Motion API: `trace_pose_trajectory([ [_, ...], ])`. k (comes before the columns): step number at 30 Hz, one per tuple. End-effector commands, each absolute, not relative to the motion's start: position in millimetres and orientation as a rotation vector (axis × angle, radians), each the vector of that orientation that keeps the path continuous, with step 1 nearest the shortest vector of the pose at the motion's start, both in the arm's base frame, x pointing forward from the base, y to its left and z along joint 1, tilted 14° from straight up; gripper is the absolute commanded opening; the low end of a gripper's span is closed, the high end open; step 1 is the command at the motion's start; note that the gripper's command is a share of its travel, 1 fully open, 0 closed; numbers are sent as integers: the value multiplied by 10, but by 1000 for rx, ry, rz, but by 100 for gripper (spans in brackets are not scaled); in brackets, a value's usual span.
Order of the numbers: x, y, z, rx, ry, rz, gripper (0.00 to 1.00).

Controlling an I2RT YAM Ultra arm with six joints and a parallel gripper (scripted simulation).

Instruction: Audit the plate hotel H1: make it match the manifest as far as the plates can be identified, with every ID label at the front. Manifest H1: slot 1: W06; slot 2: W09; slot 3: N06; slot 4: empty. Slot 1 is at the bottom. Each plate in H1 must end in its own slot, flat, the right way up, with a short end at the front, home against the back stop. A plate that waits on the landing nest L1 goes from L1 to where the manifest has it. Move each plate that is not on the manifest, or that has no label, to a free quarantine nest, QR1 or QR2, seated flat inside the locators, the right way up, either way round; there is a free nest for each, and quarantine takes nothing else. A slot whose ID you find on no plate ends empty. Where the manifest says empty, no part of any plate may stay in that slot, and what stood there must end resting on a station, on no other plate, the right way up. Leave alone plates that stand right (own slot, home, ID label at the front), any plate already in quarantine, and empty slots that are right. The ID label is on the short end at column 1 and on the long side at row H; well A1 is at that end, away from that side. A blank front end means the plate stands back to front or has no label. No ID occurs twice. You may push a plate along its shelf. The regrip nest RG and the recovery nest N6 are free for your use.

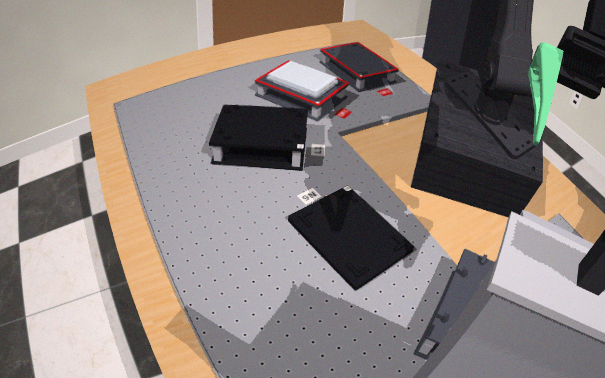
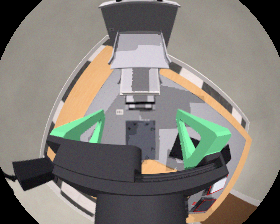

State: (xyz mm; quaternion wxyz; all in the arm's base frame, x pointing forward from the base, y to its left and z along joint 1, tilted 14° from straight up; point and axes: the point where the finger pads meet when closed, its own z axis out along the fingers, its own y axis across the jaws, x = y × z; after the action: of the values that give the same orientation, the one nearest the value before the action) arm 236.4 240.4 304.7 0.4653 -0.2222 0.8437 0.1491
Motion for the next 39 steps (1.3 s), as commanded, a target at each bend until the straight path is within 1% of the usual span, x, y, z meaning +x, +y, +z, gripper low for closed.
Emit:
trace_pose_trajectory([
  [1,2369,2419,3087,-545,2059,377,100],
  [14,2369,2419,3087,-545,2059,377,100],
  [29,2115,2259,2962,-553,2071,369,100],
  [32,2105,2257,3044,-544,2056,383,100],
  [33,2088,2243,2953,-553,2071,369,100],
  [39,2162,2249,2907,-526,2054,374,100],
])
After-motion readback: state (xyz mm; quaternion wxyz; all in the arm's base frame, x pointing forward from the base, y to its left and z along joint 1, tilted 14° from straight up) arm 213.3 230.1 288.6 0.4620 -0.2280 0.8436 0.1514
